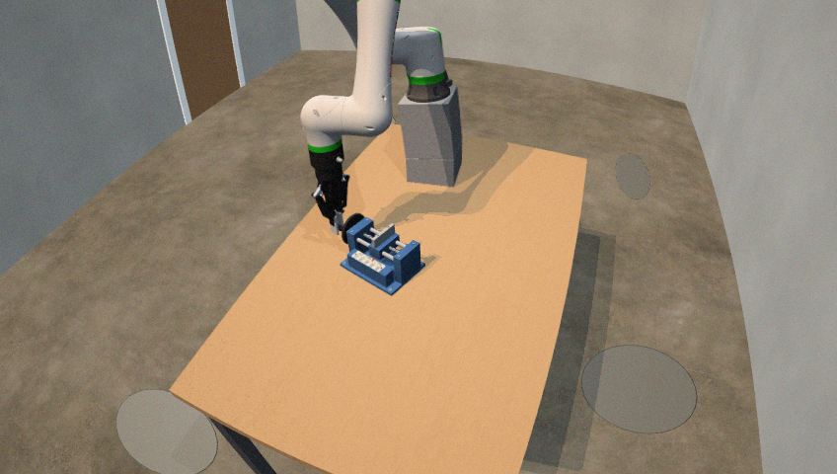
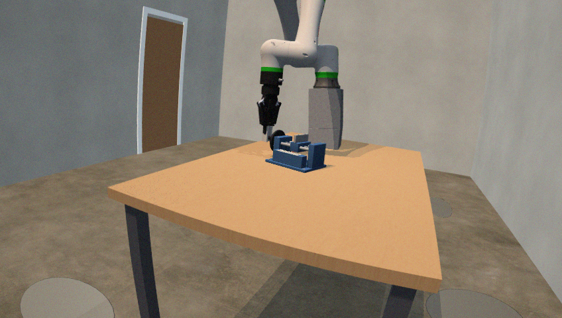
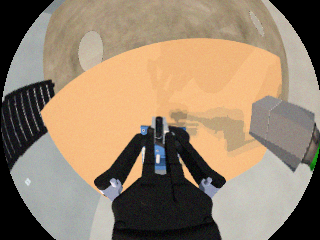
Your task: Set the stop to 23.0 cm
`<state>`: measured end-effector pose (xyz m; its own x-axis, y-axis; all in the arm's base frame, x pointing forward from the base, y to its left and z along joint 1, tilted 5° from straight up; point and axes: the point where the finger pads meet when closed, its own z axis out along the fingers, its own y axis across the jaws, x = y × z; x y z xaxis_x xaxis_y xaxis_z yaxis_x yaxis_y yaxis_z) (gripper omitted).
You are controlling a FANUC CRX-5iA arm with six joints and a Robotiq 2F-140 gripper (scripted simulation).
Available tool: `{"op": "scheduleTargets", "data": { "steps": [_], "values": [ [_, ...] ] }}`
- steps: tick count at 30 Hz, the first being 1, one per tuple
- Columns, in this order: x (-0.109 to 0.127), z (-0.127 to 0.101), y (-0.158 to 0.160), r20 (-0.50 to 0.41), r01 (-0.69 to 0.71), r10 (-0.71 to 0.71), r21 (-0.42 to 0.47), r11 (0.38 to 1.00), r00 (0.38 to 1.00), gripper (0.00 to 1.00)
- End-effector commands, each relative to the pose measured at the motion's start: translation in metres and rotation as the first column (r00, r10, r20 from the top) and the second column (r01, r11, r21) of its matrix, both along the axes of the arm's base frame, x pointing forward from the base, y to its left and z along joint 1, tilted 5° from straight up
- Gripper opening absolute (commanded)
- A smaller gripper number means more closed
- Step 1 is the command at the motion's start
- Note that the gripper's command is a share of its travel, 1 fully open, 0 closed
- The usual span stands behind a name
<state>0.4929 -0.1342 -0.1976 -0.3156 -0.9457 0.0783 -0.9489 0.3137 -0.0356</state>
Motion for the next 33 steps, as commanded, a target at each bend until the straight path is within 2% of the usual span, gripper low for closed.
{"op": "scheduleTargets", "data": {
  "steps": [1,19,33],
  "values": [
    [-0.001,0.003,0.001,0.000,0.000,0.000,0.000,1.000,1.000,0.04],
    [-0.017,0.018,0.007,0.000,0.000,0.000,0.000,1.000,1.000,0.04],
    [-0.037,0.020,0.014,0.000,0.000,0.000,0.000,1.000,1.000,0.04]
  ]
}}
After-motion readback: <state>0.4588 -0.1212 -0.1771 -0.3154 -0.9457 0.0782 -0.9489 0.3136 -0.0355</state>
